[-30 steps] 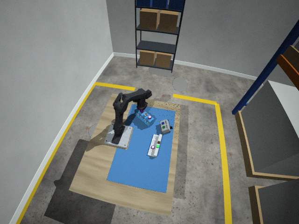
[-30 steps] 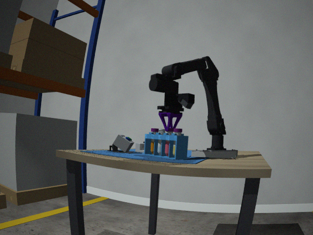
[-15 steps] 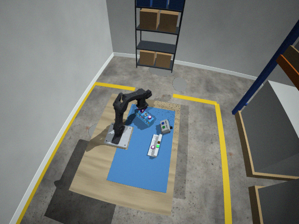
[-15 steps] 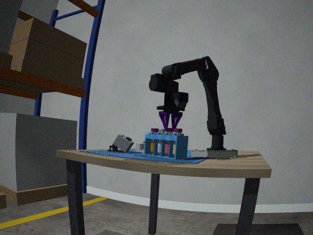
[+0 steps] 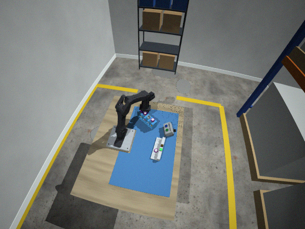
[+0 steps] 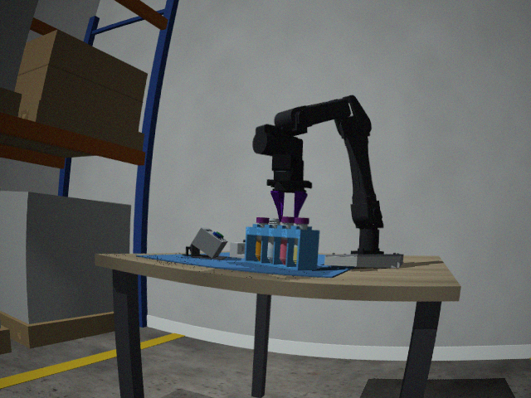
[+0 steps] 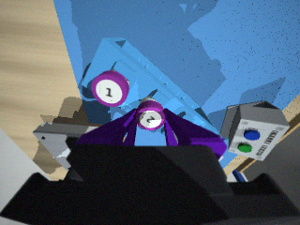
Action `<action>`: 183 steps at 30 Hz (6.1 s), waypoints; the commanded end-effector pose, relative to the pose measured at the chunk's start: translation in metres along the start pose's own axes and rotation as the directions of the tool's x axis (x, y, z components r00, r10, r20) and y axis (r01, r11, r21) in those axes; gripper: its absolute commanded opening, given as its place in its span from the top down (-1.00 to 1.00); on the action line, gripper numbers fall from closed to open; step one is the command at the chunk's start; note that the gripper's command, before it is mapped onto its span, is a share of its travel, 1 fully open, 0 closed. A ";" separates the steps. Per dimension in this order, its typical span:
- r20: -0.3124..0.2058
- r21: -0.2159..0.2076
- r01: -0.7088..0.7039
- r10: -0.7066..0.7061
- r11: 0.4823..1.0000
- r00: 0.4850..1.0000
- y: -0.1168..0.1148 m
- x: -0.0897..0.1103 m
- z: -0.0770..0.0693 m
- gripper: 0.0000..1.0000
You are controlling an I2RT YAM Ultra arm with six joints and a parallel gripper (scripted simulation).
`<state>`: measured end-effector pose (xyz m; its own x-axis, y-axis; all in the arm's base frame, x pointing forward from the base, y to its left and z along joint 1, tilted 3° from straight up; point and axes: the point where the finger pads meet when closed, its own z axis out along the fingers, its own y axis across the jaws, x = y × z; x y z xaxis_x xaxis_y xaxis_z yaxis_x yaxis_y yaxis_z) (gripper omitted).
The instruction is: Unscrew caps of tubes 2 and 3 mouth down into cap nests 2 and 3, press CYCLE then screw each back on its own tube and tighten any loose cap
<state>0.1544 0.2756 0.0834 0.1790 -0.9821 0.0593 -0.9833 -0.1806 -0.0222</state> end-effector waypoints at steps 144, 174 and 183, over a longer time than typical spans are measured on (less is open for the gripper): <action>0.016 0.004 -0.348 0.347 0.938 0.938 -0.002 -0.002 -0.006 1.00; 0.015 -0.006 -0.828 0.828 0.561 0.560 -0.002 -0.002 -0.006 1.00; 0.015 -0.006 -0.828 0.828 0.561 0.560 -0.002 -0.002 -0.006 0.02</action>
<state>0.1549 0.2754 0.0845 -0.7102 -0.7038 0.0173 -0.7034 0.7082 -0.0613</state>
